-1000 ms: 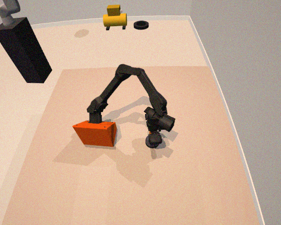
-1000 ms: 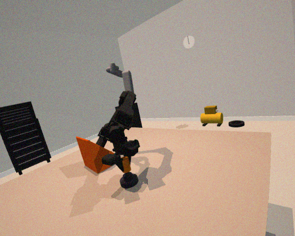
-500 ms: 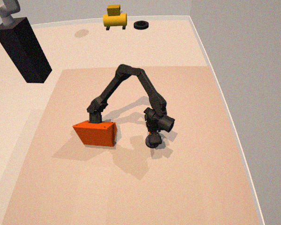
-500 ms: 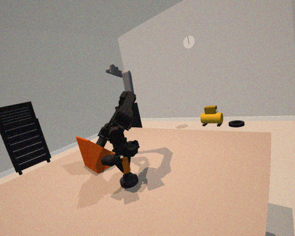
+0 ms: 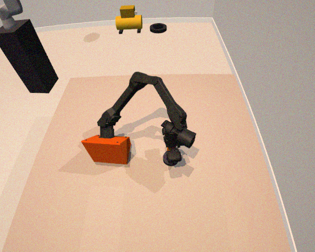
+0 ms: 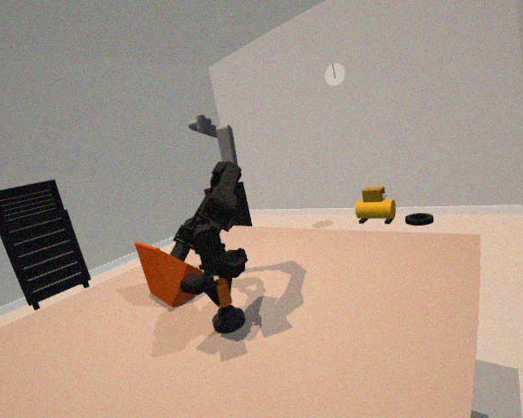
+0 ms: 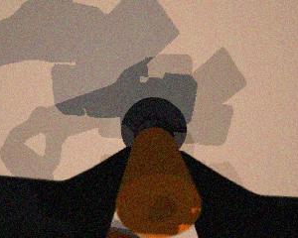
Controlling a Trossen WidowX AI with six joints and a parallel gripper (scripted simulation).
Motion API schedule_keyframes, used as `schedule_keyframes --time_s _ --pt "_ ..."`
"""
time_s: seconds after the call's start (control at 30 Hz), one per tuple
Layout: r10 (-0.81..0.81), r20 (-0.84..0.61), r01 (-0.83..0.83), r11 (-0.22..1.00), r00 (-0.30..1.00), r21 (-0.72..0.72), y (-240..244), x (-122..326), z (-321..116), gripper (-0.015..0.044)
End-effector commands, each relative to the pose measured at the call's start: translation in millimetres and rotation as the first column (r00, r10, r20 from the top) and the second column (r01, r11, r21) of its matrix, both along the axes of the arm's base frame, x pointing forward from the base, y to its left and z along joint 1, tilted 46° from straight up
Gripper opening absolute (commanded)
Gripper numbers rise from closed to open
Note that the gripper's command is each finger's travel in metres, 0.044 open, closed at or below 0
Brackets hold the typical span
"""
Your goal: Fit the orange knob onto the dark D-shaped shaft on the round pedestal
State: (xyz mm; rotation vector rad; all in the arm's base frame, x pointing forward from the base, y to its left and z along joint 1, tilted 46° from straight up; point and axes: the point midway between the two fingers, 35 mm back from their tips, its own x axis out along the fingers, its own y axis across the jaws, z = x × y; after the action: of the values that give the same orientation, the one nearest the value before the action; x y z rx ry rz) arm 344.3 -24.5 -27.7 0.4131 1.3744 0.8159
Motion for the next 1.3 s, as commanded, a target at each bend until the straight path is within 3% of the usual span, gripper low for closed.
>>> schedule_keyframes --time_s 0.0,0.17,0.37,1.27 --pt "-0.001 0.005 0.001 1.000 1.000 0.002 -2.4 1.2 1.9 0.0000" --pt "0.017 0.024 -0.017 1.000 1.000 0.002 -3.9 1.4 2.5 0.0000" --pt "0.143 0.154 -0.144 0.990 0.978 -0.007 -4.4 0.3 0.3 0.0000" --pt "0.179 0.192 -0.180 0.984 0.965 -0.013 -2.5 2.1 4.1 0.0000"
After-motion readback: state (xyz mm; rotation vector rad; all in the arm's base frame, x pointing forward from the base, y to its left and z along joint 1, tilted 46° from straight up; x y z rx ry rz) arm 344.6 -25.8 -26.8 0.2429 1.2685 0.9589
